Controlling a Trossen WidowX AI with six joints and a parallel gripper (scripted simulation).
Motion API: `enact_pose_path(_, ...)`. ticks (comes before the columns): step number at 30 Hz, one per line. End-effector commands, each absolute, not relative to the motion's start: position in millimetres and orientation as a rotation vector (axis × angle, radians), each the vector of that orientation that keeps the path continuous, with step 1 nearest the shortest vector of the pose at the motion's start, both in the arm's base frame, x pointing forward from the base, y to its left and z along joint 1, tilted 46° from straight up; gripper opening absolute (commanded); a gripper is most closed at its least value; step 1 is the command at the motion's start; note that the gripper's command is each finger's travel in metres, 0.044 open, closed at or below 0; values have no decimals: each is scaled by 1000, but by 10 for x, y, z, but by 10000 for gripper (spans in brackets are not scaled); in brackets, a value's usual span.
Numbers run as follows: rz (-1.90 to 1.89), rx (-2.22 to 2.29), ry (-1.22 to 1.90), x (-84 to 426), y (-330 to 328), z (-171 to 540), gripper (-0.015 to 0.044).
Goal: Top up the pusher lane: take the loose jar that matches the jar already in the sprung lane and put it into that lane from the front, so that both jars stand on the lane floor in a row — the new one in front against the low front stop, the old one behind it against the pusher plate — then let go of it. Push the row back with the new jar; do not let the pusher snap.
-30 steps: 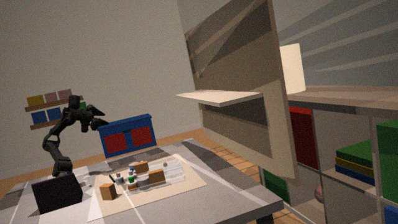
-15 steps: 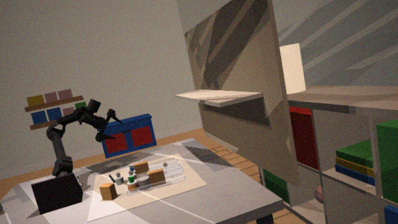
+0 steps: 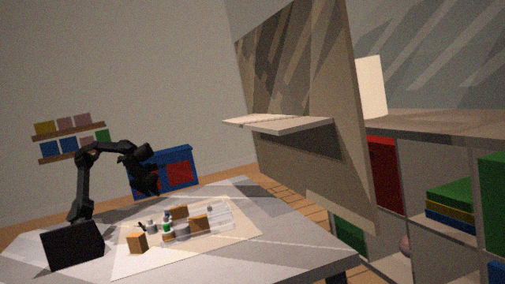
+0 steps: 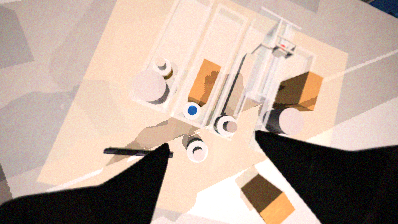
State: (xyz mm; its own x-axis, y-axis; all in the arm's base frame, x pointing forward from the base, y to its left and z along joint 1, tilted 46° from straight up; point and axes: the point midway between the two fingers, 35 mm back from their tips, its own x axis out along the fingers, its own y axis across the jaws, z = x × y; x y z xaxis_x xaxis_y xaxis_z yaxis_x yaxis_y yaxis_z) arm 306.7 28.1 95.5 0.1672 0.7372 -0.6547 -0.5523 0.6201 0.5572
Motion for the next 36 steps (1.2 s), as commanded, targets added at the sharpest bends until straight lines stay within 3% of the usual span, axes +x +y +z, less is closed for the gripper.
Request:
enact_pose_path(1, 773, 481, 1575, 2757, 483, 572, 440)
enact_pose_path(36, 775, 483, 1575, 2614, 816, 215, 440)
